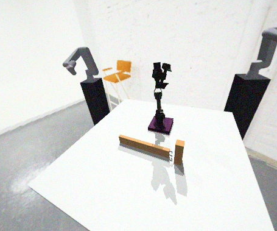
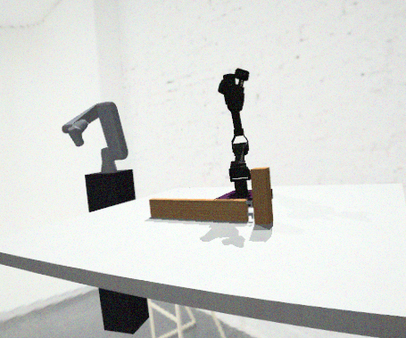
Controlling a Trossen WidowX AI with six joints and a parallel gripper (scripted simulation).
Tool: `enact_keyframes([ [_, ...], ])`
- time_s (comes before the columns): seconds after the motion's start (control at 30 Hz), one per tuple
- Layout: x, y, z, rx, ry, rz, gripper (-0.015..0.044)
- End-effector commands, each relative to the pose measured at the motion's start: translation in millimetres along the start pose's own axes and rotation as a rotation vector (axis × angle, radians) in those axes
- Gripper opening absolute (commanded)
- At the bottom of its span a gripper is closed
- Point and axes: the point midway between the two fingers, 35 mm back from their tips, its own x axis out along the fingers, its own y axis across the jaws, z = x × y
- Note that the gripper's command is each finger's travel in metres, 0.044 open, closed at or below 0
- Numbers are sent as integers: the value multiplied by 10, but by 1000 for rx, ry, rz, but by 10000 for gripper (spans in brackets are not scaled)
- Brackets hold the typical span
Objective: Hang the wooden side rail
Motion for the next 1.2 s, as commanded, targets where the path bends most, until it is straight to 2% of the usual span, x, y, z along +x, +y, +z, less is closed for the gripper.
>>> enact_keyframes([
  [0.0, 19, -13, 10, -5, -1, -2, 426],
  [0.03, 77, -52, 38, -18, -4, -10, 440],
  [0.37, 1076, -1057, 310, -306, -36, -172, 440],
  [0.63, 1545, -2084, 199, -569, -16, -326, 440],
  [0.9, 1607, -3120, -149, -842, 61, -474, 440],
  [1.17, 1239, -4002, -529, -1128, 180, -610, 440],
])
